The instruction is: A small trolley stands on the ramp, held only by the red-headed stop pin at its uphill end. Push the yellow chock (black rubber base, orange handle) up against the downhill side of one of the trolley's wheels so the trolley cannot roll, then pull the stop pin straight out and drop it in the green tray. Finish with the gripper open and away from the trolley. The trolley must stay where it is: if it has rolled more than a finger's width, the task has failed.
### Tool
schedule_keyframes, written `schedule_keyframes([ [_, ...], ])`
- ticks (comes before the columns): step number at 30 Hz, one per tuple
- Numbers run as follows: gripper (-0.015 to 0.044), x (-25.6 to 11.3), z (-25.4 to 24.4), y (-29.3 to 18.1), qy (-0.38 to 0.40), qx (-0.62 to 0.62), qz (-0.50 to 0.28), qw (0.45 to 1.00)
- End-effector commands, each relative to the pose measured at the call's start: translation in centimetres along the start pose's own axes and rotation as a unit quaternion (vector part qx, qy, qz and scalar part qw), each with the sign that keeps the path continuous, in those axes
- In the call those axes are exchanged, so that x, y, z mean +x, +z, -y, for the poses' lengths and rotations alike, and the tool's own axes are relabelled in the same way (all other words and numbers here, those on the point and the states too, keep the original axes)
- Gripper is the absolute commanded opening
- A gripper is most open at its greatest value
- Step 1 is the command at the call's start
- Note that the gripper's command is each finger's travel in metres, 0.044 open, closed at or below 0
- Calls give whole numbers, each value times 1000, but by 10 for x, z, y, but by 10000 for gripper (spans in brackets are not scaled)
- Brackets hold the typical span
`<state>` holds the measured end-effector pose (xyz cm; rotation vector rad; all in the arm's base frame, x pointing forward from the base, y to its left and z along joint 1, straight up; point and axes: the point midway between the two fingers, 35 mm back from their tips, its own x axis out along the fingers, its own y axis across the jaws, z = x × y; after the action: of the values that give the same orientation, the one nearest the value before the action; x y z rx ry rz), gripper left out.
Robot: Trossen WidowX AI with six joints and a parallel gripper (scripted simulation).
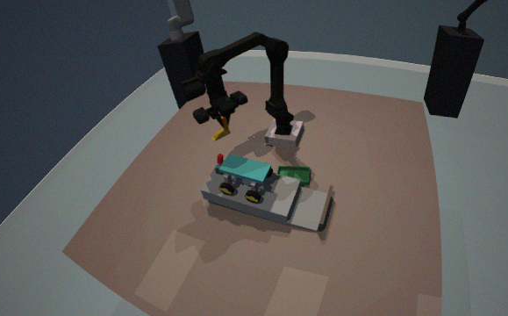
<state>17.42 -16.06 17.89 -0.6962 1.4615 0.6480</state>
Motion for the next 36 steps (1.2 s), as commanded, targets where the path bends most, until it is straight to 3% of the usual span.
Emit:
schedule_keyframes([
  [1,0,0,0,0,2,57,0,998],
  [13,0,0,0,0,2,258,-1,966],
  [25,0,0,0,0,3,445,-1,895],
  [36,0,1,-4,12,3,455,-1,890],
])
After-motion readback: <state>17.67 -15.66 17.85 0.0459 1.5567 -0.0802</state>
